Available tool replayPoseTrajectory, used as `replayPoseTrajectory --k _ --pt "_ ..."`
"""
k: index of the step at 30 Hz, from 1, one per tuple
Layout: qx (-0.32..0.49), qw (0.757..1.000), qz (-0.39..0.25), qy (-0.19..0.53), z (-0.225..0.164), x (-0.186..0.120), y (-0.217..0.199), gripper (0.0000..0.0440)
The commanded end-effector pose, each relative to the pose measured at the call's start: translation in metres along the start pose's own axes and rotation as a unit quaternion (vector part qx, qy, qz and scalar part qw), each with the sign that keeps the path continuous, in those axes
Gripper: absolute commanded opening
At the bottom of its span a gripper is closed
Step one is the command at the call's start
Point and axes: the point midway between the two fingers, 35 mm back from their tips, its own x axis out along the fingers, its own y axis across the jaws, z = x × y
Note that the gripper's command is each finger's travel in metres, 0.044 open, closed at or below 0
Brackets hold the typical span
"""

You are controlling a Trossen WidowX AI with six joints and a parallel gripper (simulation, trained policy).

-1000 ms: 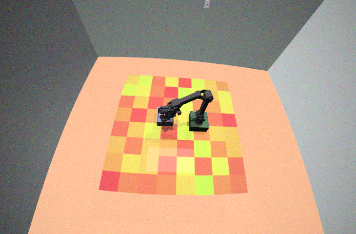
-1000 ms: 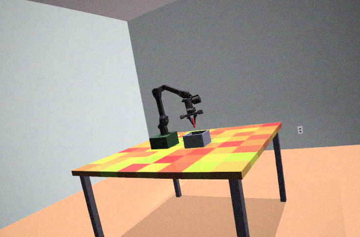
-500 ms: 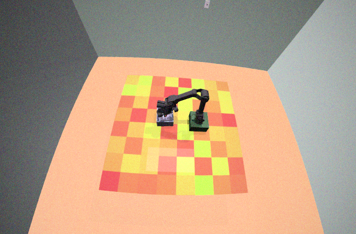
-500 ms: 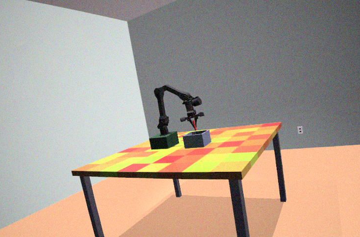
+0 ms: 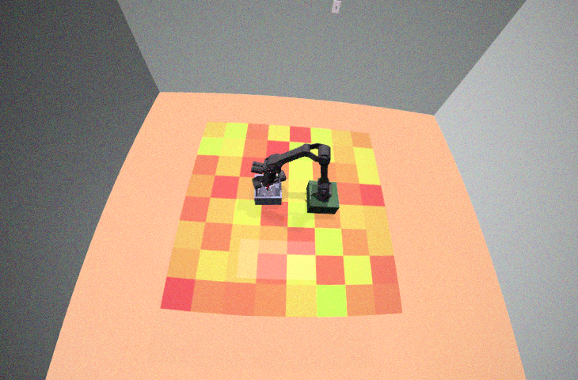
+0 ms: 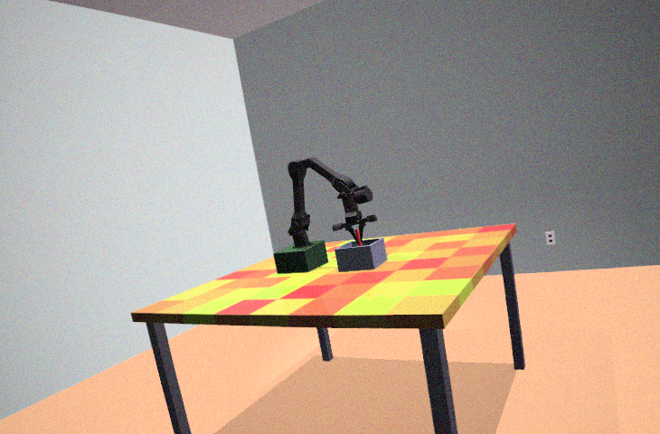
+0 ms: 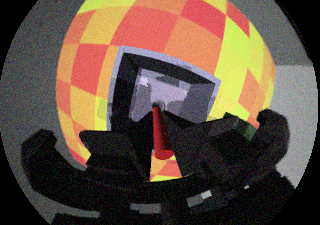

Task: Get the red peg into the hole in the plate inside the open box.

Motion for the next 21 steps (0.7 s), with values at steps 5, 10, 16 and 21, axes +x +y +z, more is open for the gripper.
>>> replayPoseTrajectory --k 5,10,16,21 --pt "-0.018 0.999 -0.022 0.016 0.001 0.023 -0.004 0.0158" --pt "-0.02 0.999 -0.019 0.016 0.01 0.027 0.005 0.0263" --pt "-0.028 0.999 -0.015 0.011 0.023 0.028 0.014 0.0363" --pt "-0.034 0.999 -0.014 0.005 0.035 0.029 0.019 0.0435"
